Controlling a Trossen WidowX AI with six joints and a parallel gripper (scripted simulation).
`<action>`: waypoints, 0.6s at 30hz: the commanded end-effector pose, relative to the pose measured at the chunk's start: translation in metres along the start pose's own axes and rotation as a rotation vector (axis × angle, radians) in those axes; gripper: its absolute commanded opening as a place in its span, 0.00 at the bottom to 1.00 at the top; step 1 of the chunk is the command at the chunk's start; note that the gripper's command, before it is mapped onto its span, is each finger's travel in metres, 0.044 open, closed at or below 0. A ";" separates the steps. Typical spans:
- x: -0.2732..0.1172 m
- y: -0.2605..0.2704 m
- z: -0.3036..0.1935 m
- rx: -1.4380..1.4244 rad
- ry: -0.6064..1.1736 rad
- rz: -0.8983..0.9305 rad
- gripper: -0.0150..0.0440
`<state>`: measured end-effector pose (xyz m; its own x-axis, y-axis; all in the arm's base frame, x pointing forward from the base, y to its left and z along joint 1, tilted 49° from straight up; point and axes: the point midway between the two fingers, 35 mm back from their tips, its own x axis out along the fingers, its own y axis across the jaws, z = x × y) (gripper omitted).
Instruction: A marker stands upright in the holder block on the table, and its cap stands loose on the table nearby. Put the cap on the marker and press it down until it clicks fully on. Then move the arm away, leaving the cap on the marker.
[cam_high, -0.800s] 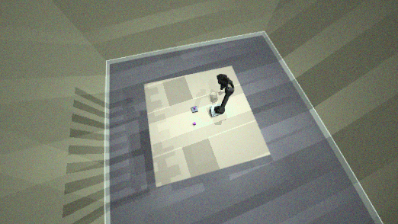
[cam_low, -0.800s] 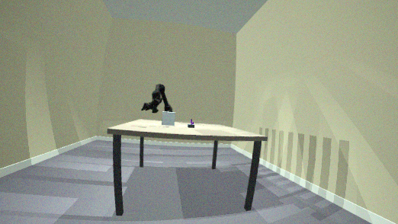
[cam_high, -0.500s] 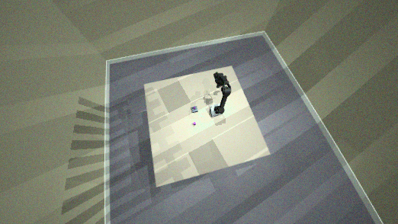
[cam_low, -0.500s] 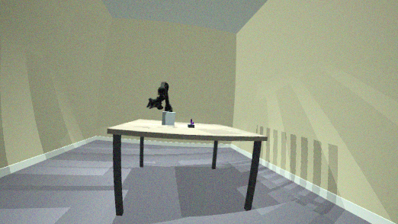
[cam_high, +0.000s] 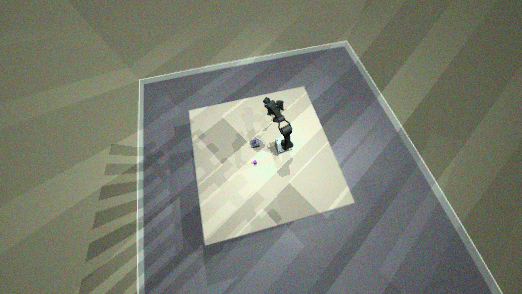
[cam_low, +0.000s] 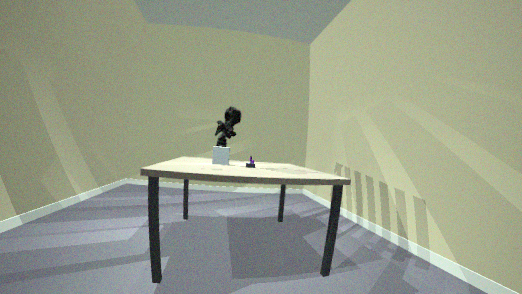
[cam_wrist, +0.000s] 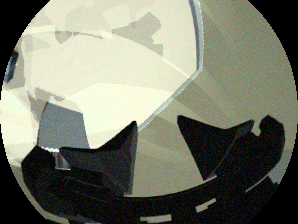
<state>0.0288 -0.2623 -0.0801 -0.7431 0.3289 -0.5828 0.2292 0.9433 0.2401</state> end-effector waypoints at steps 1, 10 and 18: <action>-0.041 0.036 0.027 0.019 -0.136 -0.016 0.67; -0.120 0.139 0.076 0.003 -0.413 0.008 0.67; -0.163 0.250 0.091 -0.077 -0.570 0.131 0.67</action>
<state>0.2428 -0.1197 -0.0138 -0.3125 0.3686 -0.8755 0.2306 0.9235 0.3065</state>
